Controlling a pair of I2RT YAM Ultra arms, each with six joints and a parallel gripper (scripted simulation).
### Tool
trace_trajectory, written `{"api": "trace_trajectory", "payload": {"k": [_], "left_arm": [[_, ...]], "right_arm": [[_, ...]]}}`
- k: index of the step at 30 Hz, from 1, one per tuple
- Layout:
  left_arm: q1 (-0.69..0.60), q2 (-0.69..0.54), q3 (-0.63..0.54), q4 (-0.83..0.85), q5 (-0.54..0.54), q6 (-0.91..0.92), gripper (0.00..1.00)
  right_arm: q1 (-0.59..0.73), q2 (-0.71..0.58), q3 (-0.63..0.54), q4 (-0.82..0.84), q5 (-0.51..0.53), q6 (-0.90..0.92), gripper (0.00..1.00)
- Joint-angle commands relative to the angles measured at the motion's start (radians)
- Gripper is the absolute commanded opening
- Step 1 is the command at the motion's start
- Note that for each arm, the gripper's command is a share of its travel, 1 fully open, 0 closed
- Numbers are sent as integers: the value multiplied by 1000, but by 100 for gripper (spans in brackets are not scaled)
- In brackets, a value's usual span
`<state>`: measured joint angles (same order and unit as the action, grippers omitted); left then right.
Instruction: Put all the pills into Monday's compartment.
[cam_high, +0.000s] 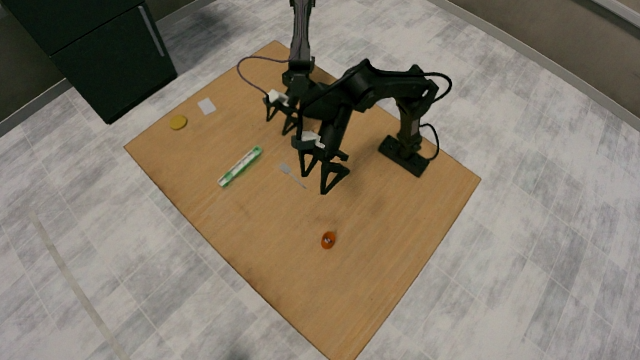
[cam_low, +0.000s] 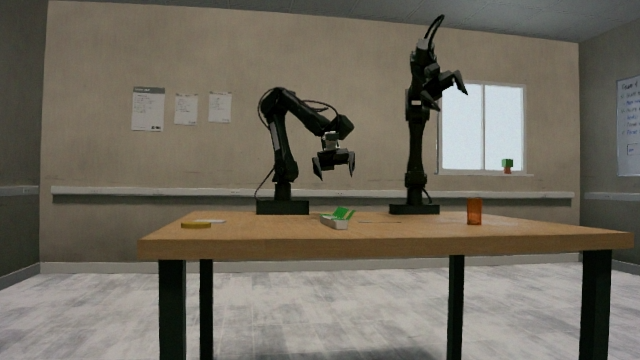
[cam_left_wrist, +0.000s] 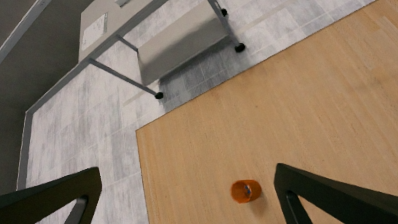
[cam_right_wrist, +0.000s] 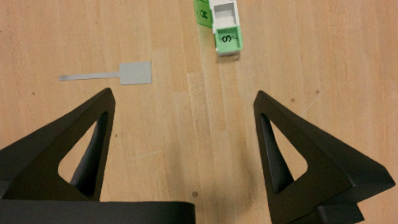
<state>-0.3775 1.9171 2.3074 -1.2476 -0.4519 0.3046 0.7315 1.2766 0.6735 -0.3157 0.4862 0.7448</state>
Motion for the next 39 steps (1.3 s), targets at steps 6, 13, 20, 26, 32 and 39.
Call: {"api": "trace_trajectory", "payload": {"k": [6, 13, 20, 26, 32, 39], "left_arm": [[0, -20, 14, 7, -5, -3, 100], [0, -20, 14, 7, -5, -3, 100], [2, -20, -2, 5, 17, -12, 100], [29, -118, -71, -12, 87, -52, 100], [85, -315, -282, -25, 180, -105, 100], [132, -568, -491, -5, 253, -135, 100]], "right_arm": [[0, -6, 7, -5, 10, -1, 100], [0, -6, 7, -5, 10, -1, 100], [4, 2, 4, 42, 4, -16, 100], [58, 42, 1, 244, -11, -92, 100], [129, 168, 31, 510, -47, -217, 100], [153, 315, 64, 740, -113, -330, 100]]}}
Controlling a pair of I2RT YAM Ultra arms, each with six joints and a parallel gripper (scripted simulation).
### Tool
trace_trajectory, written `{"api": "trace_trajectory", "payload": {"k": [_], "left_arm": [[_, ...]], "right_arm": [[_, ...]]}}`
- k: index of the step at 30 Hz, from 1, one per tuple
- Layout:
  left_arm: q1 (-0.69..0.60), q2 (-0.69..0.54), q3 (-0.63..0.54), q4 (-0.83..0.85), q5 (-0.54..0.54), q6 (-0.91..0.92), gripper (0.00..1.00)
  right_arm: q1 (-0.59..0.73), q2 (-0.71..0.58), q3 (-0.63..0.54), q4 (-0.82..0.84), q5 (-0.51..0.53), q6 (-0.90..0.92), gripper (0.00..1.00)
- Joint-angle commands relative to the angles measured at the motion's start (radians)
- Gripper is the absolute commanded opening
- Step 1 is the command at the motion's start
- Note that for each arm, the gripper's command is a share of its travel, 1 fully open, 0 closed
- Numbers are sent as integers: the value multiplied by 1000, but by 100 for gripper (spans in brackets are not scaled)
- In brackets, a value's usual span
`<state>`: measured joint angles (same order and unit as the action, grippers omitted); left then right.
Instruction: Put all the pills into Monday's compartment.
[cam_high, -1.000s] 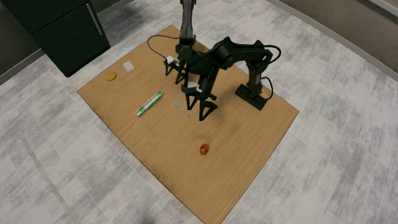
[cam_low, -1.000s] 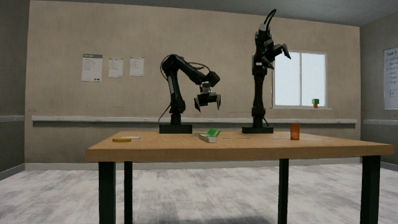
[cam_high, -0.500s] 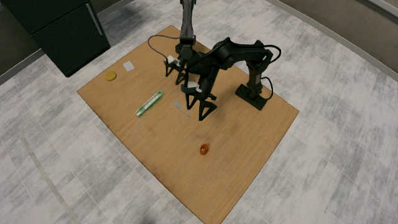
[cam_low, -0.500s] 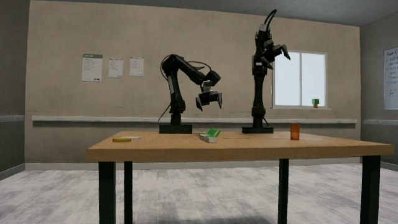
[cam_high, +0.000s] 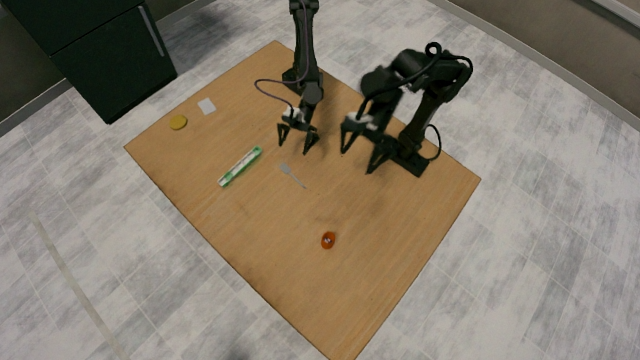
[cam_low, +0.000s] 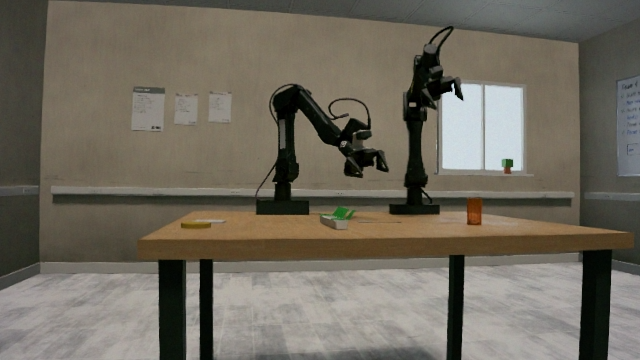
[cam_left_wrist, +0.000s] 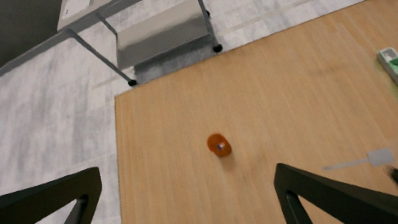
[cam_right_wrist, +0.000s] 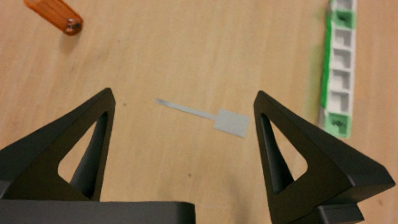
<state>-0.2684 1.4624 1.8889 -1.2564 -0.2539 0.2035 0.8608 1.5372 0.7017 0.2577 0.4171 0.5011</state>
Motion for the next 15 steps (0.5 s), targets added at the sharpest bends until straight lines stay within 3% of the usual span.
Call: {"api": "trace_trajectory", "payload": {"k": [1, 10, 12, 15], "left_arm": [[31, -157, -110, 7, 67, -40, 100], [104, -583, -466, 24, 185, -106, 100], [104, -583, -466, 24, 185, -106, 100], [124, -740, -579, 32, 222, -130, 100]], "right_arm": [[27, 84, 45, 202, -57, -105, 100], [39, 386, 204, 515, -232, -296, 100], [39, 386, 204, 515, -232, -296, 100], [33, 507, 295, 601, -314, -353, 100]]}}
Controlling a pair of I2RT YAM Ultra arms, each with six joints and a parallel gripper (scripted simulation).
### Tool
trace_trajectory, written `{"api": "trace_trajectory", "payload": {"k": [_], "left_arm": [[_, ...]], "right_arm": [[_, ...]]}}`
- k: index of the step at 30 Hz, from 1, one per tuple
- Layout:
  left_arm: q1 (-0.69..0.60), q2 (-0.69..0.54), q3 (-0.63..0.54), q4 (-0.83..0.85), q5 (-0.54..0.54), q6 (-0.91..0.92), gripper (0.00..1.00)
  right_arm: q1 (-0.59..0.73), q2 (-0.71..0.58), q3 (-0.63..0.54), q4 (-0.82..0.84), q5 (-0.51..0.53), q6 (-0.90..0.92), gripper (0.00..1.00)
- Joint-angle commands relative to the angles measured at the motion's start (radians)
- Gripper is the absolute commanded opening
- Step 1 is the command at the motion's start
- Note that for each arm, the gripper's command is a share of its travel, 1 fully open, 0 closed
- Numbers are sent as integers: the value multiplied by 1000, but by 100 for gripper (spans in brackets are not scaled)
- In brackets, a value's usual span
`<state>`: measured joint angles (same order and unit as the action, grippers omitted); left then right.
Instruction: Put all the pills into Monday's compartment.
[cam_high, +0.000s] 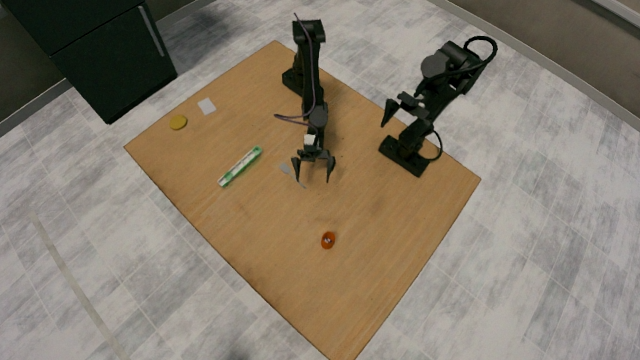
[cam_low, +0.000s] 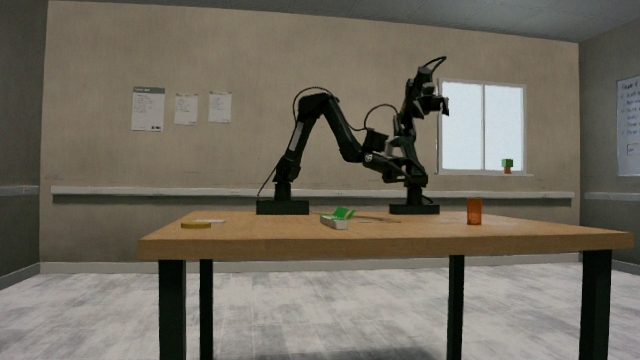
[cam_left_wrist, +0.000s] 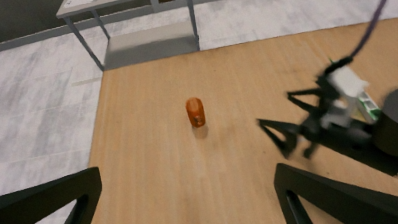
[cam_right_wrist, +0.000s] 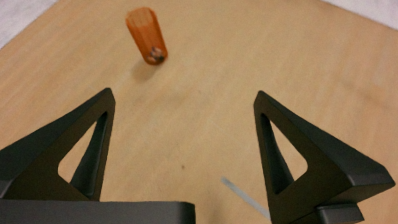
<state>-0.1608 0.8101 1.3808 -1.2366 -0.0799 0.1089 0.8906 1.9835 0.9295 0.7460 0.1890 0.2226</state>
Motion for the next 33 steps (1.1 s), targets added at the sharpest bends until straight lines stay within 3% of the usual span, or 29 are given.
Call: {"api": "trace_trajectory", "payload": {"k": [1, 11, 27, 29, 31, 32, 33], "left_arm": [[19, -124, -102, 3, 55, -43, 100], [14, -404, -326, 15, 79, -99, 100], [24, -425, -337, 7, 82, -94, 100], [24, -425, -337, 7, 82, -94, 100], [24, -425, -337, 7, 82, -94, 100], [25, -425, -337, 7, 82, -94, 100], [25, -425, -337, 7, 82, -93, 100]], "right_arm": [[2, 91, 96, 128, -106, -87, 100], [-16, 329, 372, 179, -241, -156, 100], [-17, 366, 426, 160, -241, -148, 100], [-16, 367, 425, 183, -217, -164, 77], [-16, 367, 425, 183, -217, -164, 77], [-10, 376, 427, 192, -202, -173, 66], [-7, 391, 430, 202, -184, -183, 65]]}}
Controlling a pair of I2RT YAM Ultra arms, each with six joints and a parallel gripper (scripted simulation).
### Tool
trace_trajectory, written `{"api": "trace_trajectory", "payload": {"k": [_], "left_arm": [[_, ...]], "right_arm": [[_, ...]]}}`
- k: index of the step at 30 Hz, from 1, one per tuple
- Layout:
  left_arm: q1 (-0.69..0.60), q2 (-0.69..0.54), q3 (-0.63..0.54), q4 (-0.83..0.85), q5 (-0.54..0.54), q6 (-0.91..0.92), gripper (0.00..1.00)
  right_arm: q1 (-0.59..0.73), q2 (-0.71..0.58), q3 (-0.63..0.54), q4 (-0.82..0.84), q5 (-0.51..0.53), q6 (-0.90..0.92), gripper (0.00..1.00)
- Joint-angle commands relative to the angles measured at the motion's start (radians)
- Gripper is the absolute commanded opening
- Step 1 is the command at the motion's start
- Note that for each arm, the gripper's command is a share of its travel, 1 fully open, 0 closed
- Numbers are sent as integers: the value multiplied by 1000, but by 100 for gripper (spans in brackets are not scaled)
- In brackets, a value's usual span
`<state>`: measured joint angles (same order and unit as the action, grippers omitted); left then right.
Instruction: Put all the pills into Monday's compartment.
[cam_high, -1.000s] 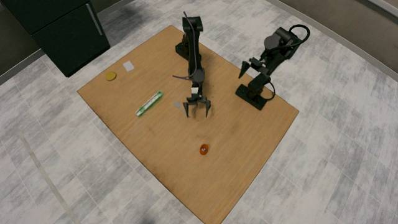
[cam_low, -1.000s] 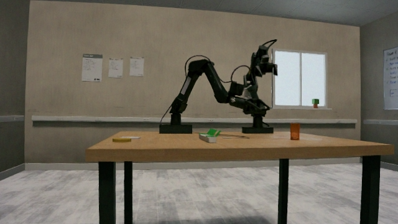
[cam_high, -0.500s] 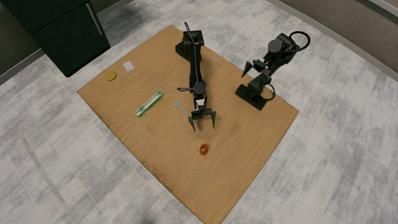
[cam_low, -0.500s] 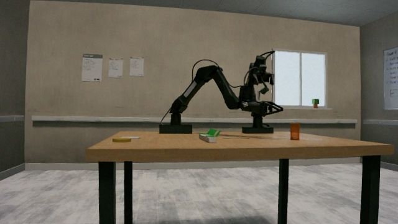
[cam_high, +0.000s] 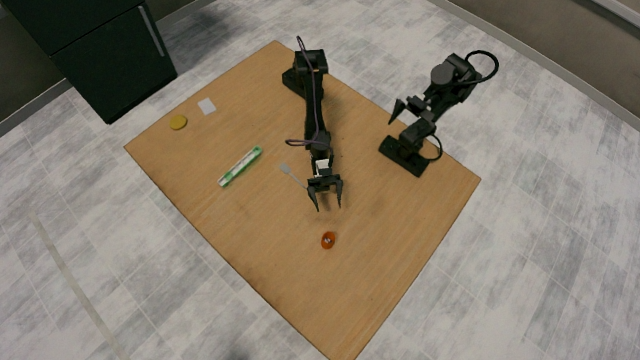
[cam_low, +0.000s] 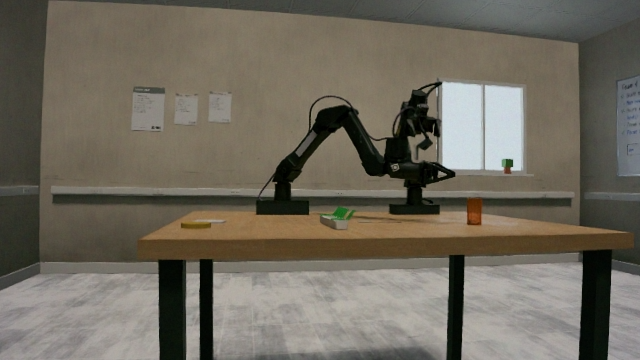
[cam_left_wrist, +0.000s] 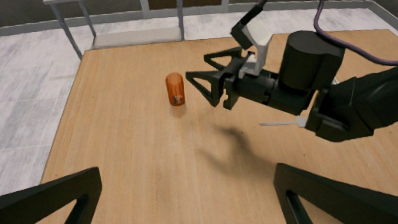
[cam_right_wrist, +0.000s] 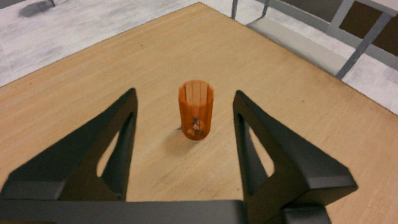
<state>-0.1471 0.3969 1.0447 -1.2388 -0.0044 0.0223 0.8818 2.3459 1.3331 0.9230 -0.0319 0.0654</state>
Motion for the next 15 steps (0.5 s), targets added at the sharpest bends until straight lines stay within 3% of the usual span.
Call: {"api": "trace_trajectory", "payload": {"k": [1, 9, 15], "left_arm": [[11, -12, -1, 9, 7, -7, 100], [11, -12, -1, 9, 7, -7, 100], [11, -12, -1, 9, 7, -7, 100]], "right_arm": [[9, 51, 29, 34, 50, -34, 65], [25, 192, 86, 44, 104, -61, 65], [28, 218, 107, 41, 97, -61, 65]]}}
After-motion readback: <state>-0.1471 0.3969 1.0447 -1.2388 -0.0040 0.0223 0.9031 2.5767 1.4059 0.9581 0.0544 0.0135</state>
